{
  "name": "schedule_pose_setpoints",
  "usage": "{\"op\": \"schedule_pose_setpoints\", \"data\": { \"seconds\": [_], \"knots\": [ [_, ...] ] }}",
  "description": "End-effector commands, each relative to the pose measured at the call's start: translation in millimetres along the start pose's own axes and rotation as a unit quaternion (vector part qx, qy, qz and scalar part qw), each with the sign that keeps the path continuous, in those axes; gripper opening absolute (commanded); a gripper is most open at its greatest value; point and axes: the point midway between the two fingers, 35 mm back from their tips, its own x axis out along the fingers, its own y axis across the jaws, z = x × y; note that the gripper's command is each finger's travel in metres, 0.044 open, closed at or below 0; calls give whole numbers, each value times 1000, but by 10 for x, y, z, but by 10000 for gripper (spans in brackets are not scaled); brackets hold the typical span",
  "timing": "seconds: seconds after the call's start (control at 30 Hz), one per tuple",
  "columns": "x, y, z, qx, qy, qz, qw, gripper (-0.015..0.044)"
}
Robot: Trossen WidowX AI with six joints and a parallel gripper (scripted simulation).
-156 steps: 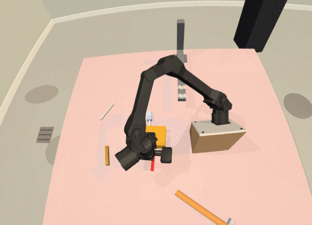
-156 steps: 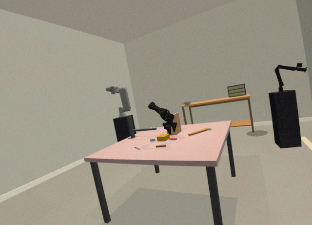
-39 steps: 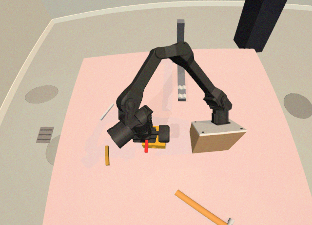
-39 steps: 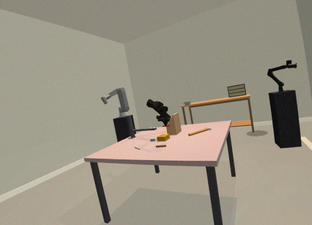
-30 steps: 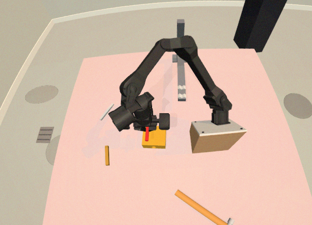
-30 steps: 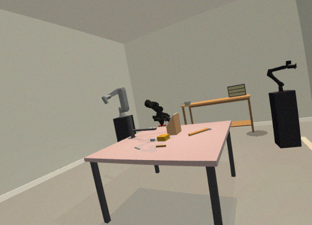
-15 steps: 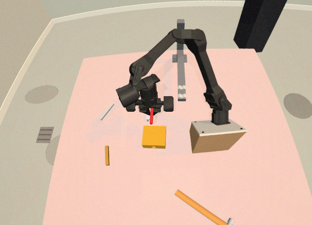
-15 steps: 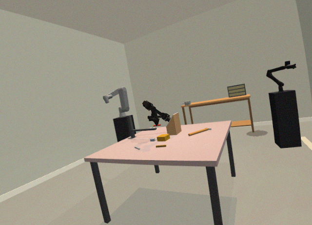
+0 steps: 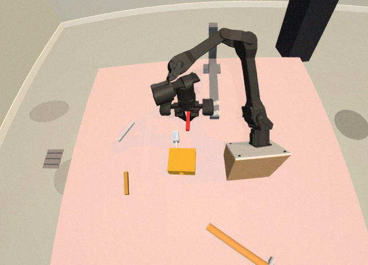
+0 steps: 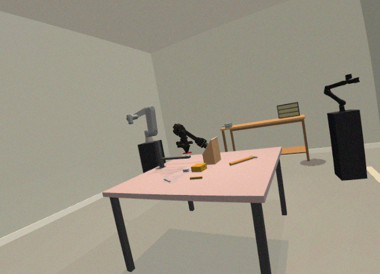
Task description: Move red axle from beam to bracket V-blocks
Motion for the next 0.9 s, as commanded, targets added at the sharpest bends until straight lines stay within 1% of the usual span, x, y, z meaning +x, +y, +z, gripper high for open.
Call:
{"op": "schedule_pose_setpoints", "data": {
  "seconds": [0.0,0.43,0.87],
  "knots": [
    [19,-134,169,-2,-4,-1,1000,0],
    [66,-527,578,0,-11,-2,1000,0],
    [135,-972,863,3,-22,-5,1000,0]
  ]
}}
